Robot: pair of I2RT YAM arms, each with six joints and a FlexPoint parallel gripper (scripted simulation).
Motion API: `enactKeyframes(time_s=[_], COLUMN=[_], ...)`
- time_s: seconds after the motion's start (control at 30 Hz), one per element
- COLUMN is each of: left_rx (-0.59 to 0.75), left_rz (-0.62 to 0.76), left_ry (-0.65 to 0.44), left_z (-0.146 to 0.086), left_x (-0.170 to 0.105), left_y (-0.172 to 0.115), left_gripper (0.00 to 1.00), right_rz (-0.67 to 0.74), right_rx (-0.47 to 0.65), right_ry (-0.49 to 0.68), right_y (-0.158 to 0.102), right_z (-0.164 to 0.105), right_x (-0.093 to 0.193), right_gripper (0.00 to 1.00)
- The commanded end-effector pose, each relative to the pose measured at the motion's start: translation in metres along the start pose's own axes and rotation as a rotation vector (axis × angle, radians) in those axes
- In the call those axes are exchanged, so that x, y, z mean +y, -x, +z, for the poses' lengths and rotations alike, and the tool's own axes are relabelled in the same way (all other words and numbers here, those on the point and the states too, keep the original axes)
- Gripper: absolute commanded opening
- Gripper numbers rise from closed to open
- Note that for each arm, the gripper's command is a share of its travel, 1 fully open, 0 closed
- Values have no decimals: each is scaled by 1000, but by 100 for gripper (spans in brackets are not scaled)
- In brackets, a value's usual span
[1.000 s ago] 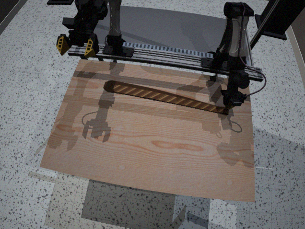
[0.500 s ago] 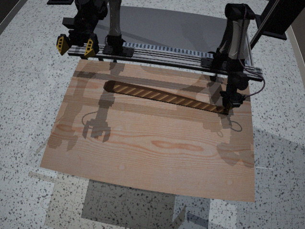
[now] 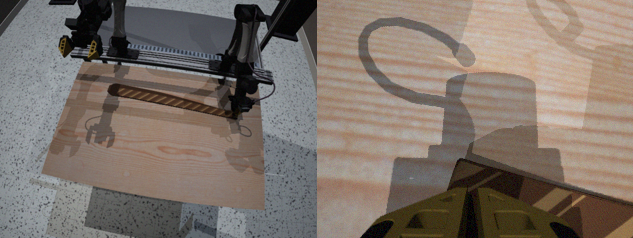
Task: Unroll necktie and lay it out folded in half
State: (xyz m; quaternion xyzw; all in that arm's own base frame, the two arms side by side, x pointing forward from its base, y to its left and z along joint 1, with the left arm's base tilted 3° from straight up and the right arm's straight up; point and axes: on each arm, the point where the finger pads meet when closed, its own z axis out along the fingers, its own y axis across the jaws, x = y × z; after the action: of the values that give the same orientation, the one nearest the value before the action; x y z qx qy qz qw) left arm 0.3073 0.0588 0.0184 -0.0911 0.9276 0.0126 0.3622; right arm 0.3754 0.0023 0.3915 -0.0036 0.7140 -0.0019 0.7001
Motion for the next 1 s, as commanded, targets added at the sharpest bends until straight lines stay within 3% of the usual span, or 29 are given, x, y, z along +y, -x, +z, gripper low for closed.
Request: enactKeyframes(time_s=[0.0,0.97], left_rx=[17,17], left_rz=[-6,-6], left_ry=[9,9], left_z=[2,13], left_x=[1,1], left_y=[-8,-18], left_gripper=[7,7], right_rz=[8,8], right_rx=[-8,-8], right_ry=[2,2], right_y=[6,6], right_z=[2,2], right_x=[-1,-1], right_gripper=[100,100])
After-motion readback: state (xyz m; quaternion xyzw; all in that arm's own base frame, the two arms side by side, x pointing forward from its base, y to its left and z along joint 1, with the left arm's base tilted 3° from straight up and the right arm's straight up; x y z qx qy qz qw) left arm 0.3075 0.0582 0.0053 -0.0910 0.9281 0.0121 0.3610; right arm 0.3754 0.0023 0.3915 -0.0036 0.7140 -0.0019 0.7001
